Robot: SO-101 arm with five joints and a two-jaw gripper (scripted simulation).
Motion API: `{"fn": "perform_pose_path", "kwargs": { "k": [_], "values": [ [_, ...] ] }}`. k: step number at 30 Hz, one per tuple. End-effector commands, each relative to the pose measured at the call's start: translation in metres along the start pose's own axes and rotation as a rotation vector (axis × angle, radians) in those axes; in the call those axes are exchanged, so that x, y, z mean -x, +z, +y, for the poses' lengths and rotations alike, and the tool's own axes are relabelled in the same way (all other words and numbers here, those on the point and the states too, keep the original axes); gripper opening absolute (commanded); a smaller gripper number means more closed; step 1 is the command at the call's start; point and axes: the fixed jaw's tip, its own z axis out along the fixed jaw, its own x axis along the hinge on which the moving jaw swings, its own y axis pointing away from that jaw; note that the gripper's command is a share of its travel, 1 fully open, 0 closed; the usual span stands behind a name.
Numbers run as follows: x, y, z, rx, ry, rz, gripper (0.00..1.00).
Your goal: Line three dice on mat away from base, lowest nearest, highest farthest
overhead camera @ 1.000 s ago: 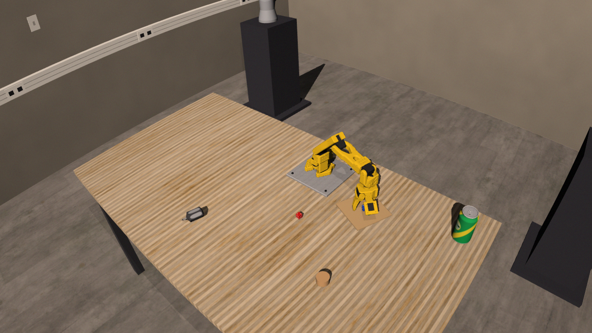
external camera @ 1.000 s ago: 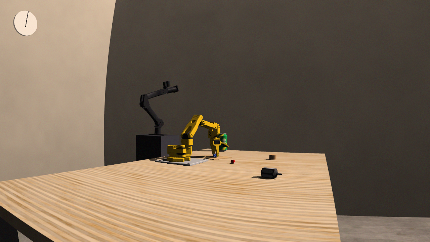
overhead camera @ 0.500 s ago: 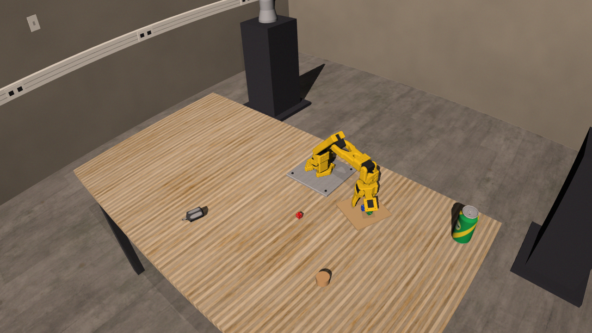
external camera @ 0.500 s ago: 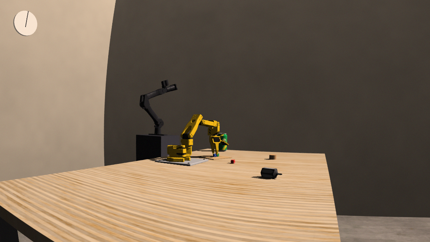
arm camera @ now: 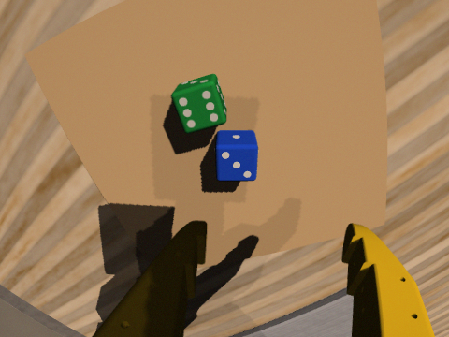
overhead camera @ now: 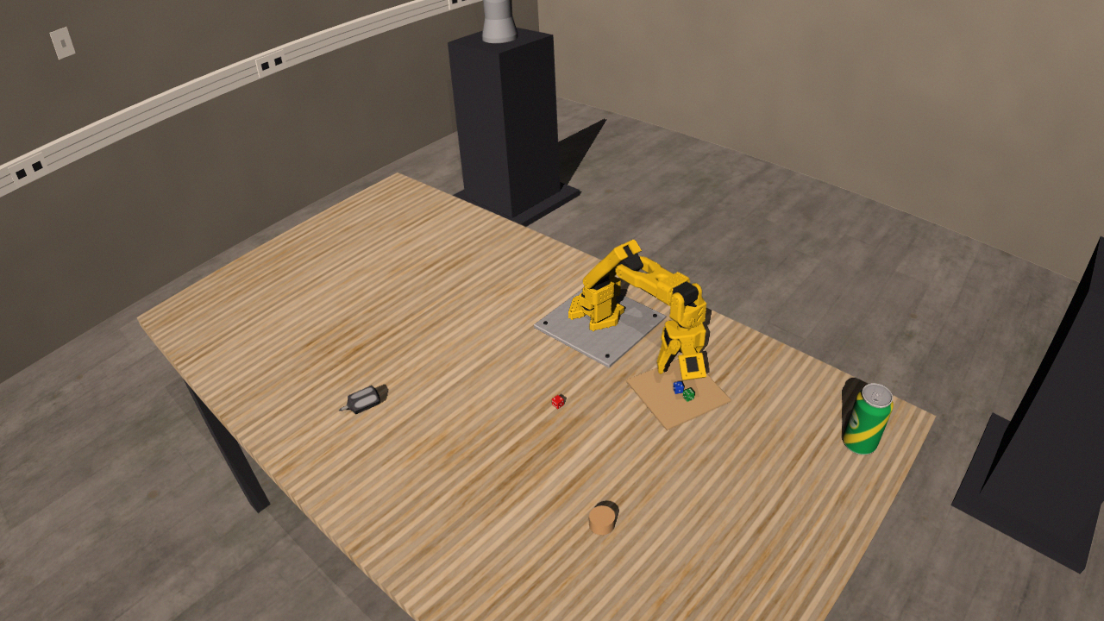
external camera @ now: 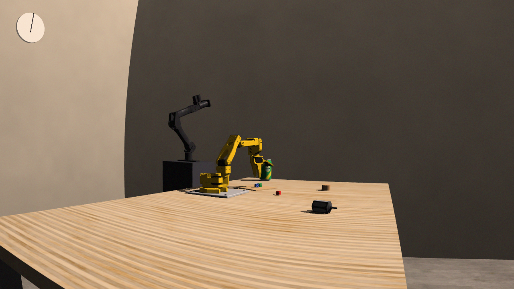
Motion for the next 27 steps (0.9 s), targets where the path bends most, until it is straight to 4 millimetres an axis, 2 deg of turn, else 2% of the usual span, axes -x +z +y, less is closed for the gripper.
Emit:
{"fn": "perform_pose_path", "kwargs": {
  "k": [1,21,27],
  "values": [
    [0.001,-0.007,0.002,0.015,-0.008,-0.022,0.27],
    [0.001,-0.008,0.002,0.017,-0.008,-0.026,0.27],
    [0.005,-0.027,0.005,0.056,-0.008,-0.092,0.26]
  ]
}}
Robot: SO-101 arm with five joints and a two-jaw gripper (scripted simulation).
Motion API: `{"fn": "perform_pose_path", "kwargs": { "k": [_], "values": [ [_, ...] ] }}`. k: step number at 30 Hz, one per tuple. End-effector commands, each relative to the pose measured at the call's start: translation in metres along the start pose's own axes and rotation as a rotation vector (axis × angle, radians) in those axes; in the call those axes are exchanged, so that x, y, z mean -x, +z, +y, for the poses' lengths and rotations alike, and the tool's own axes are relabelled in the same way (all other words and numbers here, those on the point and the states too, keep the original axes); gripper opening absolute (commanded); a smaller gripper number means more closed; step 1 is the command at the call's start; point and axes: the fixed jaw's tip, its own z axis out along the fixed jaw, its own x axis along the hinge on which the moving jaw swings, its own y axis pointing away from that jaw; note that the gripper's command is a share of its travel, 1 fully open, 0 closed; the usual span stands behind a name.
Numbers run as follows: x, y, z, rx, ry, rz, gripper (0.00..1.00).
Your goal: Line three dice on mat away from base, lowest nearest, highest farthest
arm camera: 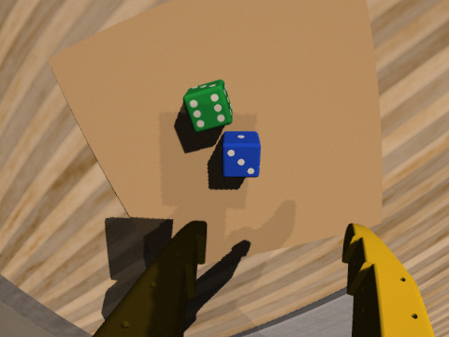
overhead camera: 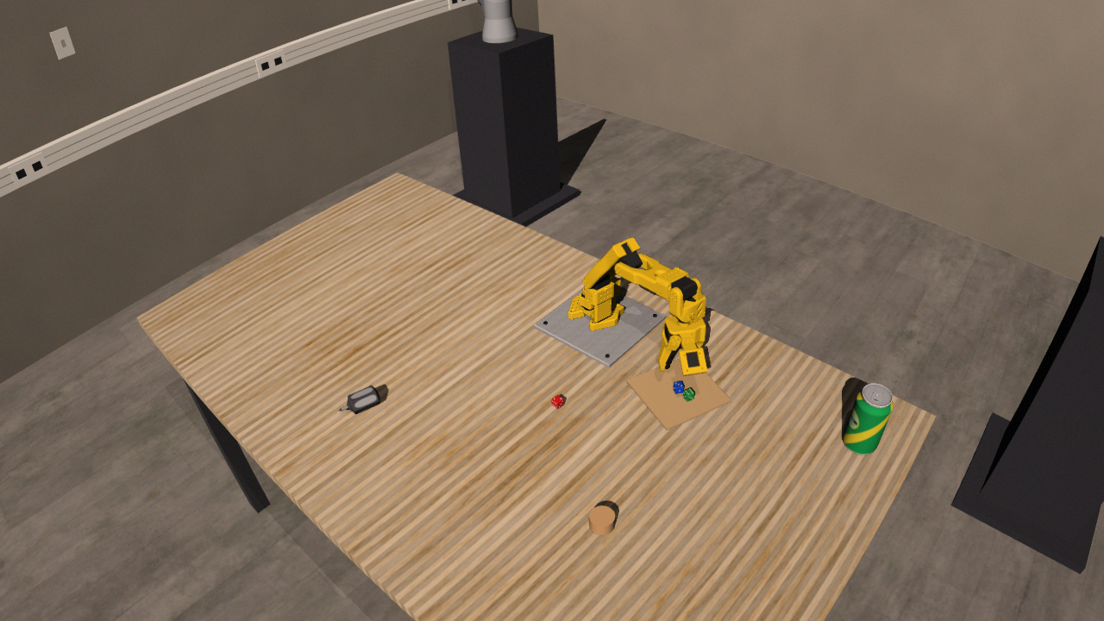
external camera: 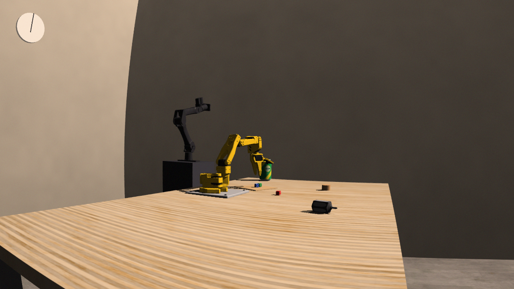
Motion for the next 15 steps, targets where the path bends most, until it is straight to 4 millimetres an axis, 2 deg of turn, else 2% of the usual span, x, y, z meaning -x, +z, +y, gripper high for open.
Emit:
{"fn": "perform_pose_path", "kwargs": {
  "k": [1,6,8,15],
  "values": [
    [0.004,-0.023,0.004,0.049,-0.008,-0.079,0.26],
    [0.009,-0.058,0.007,0.123,-0.008,-0.203,0.26],
    [0.009,-0.058,0.007,0.123,-0.008,-0.203,0.26],
    [0.008,-0.103,0.007,0.220,-0.008,-0.366,0.25]
  ]
}}
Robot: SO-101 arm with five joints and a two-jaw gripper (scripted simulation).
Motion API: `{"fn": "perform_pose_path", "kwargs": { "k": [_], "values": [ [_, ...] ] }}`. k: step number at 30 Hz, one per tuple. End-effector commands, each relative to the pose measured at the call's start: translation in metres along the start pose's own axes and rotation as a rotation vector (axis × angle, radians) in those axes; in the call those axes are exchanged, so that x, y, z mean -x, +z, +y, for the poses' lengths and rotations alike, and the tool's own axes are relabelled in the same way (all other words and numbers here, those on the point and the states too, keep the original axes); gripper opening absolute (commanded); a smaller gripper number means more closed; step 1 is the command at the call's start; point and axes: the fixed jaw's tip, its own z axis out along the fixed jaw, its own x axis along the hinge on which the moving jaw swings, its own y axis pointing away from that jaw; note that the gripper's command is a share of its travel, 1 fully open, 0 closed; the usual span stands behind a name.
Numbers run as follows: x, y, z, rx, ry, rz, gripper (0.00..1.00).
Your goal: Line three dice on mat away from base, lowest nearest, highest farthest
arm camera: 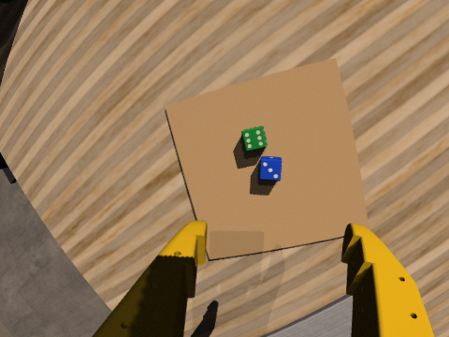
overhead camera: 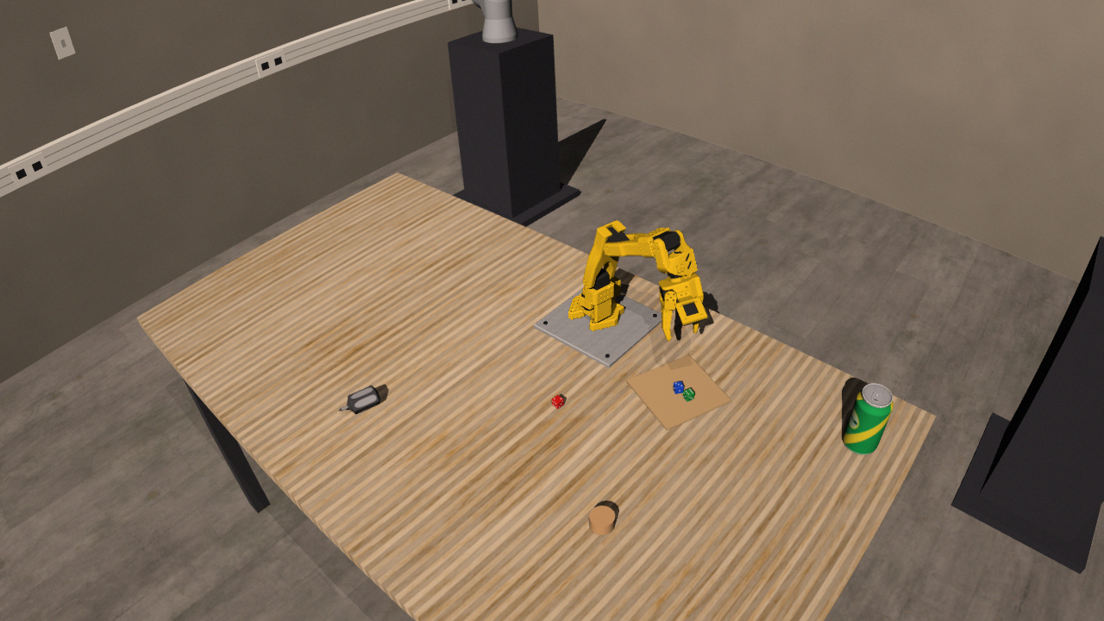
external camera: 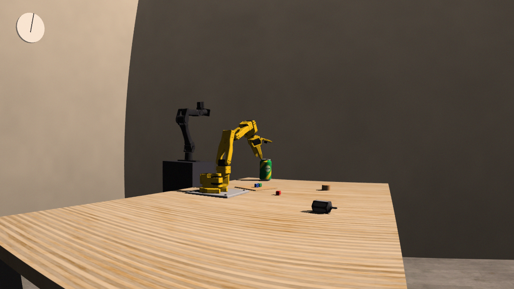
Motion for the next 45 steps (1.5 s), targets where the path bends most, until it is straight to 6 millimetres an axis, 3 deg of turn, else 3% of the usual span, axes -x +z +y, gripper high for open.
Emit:
{"fn": "perform_pose_path", "kwargs": {
  "k": [1,6,16,20,25,27,34,41,45],
  "values": [
    [0.005,-0.024,0.005,0.052,-0.007,-0.081,0.25],
    [0.006,-0.034,0.006,0.074,-0.007,-0.118,0.25],
    [0.008,-0.034,0.002,0.067,0.009,-0.120,0.25],
    [0.014,-0.033,-0.010,0.043,0.056,-0.125,0.25],
    [0.025,-0.031,-0.039,-0.009,0.167,-0.138,0.25],
    [0.025,-0.031,-0.039,-0.009,0.167,-0.138,0.25],
    [0.040,-0.033,-0.099,-0.107,0.392,-0.172,0.25],
    [0.041,-0.041,-0.162,-0.203,0.626,-0.207,0.25],
    [0.039,-0.043,-0.177,-0.225,0.682,-0.215,0.25]
  ]
}}
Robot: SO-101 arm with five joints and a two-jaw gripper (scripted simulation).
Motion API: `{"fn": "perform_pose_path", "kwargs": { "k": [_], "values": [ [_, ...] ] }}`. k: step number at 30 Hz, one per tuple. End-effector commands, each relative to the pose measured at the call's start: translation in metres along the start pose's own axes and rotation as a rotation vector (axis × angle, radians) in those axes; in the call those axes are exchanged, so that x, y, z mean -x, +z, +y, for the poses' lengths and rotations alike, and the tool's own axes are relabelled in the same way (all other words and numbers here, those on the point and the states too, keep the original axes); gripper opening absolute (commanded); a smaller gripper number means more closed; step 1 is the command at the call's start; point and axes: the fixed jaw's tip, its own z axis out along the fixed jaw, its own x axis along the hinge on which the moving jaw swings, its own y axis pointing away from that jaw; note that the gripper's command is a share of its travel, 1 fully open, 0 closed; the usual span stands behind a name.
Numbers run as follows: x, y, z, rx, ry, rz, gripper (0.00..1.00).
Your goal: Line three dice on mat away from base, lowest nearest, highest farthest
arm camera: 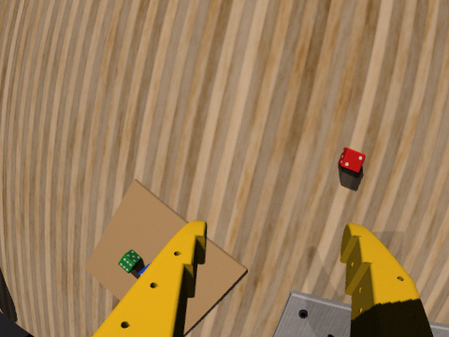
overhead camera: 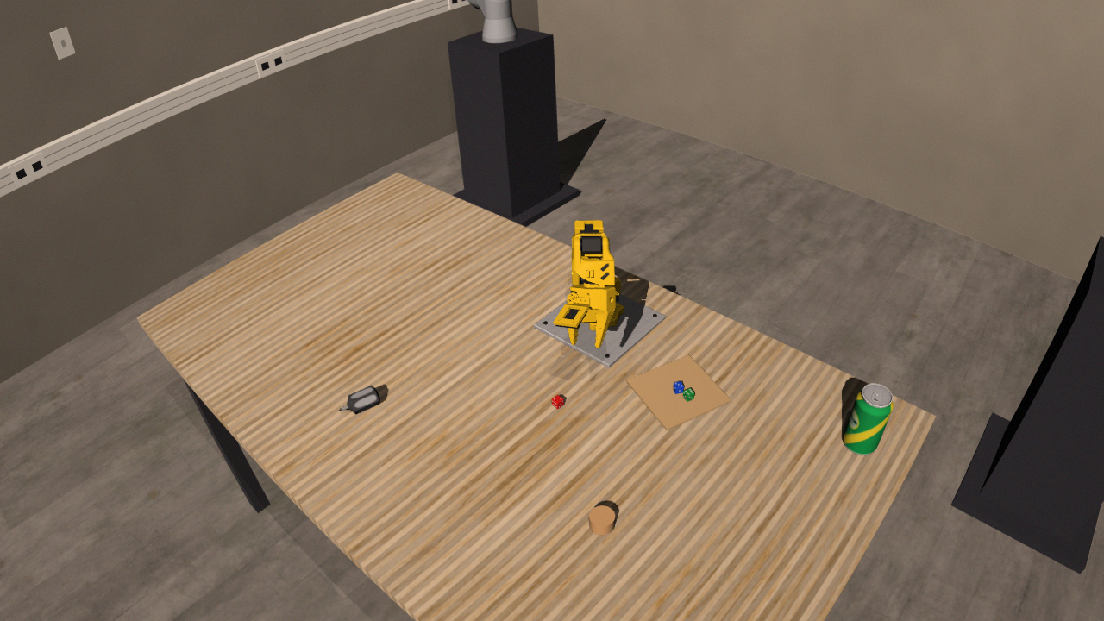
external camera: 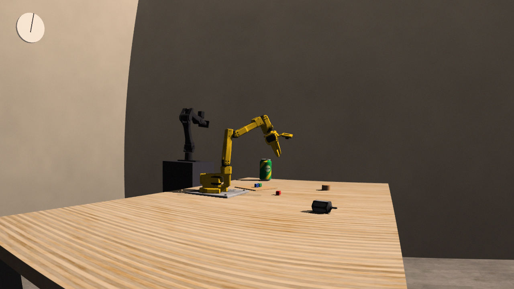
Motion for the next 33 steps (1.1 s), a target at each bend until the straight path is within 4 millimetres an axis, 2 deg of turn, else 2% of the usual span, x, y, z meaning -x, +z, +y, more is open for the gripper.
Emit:
{"fn": "perform_pose_path", "kwargs": {
  "k": [1,8,20,25,31,33],
  "values": [
    [0.012,-0.001,-0.016,-0.022,0.075,-0.029,0.25],
    [0.024,-0.001,-0.043,-0.069,0.183,-0.048,0.25],
    [0.025,0.001,-0.048,-0.081,0.199,-0.043,0.25],
    [0.020,0.017,-0.051,-0.115,0.202,0.021,0.25],
    [0.005,0.052,-0.061,-0.194,0.209,0.170,0.25],
    [0.005,0.052,-0.061,-0.194,0.209,0.170,0.25]
  ]
}}
